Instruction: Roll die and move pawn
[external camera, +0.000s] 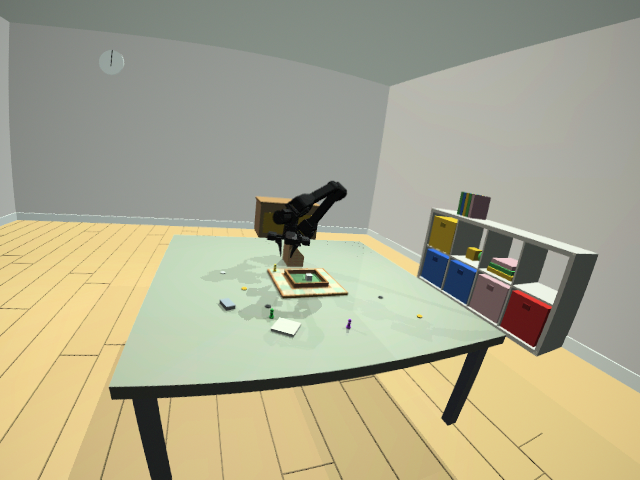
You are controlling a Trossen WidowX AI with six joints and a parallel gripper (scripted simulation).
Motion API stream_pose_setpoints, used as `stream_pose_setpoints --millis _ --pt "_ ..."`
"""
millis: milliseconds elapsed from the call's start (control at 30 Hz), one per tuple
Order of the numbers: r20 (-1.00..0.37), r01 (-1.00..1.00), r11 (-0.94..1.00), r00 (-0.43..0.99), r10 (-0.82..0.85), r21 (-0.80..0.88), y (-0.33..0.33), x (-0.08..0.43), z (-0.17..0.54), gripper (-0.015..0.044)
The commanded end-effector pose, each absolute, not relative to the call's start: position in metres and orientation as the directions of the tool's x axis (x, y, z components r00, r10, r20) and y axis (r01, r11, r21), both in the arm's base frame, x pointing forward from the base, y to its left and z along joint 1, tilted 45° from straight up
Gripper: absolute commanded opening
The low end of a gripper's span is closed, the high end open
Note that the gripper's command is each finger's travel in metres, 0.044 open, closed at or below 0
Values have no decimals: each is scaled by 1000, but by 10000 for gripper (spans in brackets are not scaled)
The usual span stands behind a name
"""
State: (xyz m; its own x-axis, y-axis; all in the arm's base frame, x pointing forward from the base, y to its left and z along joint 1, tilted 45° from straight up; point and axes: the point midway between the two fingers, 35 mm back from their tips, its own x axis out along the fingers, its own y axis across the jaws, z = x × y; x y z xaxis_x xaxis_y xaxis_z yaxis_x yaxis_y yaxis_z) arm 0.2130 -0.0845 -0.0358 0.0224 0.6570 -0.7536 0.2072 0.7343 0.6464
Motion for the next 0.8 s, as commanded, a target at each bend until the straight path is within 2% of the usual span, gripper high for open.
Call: stream_pose_setpoints --millis 0,133,767 --pt "-719 -454 645 14 695 615 -91 169 -72 200" --pt "-715 -570 594 17 699 567 -92 166 -76 200" --pt "-715 -570 595 17 698 567 -94 166 -77 200"
